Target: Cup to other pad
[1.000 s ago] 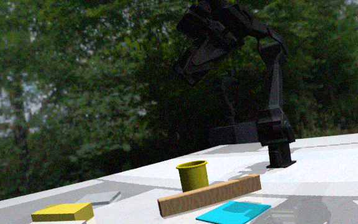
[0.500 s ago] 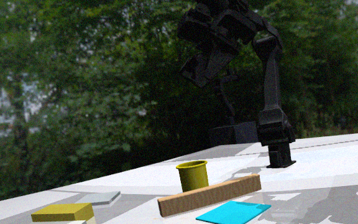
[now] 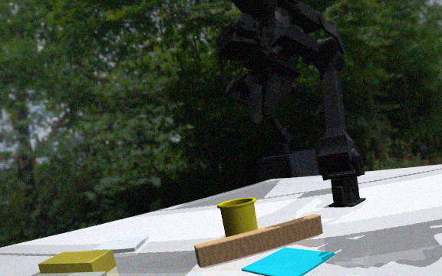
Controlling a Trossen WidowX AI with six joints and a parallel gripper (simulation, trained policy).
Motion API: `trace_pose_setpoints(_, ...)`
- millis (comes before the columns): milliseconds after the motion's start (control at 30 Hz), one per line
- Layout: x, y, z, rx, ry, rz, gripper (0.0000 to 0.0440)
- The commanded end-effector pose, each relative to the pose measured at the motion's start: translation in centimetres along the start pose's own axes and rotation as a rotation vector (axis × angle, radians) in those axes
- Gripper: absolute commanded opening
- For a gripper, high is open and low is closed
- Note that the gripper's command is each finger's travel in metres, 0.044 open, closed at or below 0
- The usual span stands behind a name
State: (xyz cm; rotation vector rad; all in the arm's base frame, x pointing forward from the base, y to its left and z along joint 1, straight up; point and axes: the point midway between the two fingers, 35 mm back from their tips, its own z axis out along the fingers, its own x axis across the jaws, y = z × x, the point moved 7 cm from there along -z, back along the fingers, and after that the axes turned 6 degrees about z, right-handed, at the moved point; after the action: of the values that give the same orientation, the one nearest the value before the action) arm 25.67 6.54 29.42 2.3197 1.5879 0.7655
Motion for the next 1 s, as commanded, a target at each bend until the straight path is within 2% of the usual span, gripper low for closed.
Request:
trace_pose_setpoints(0, -0.2, 0.0, 0.3, 0.049, -0.047, -0.006, 0.0133)
trace_pose_setpoints(967, -3.5, 0.5, 3.5, 0.376, -0.308, -0.090, 0.0120)
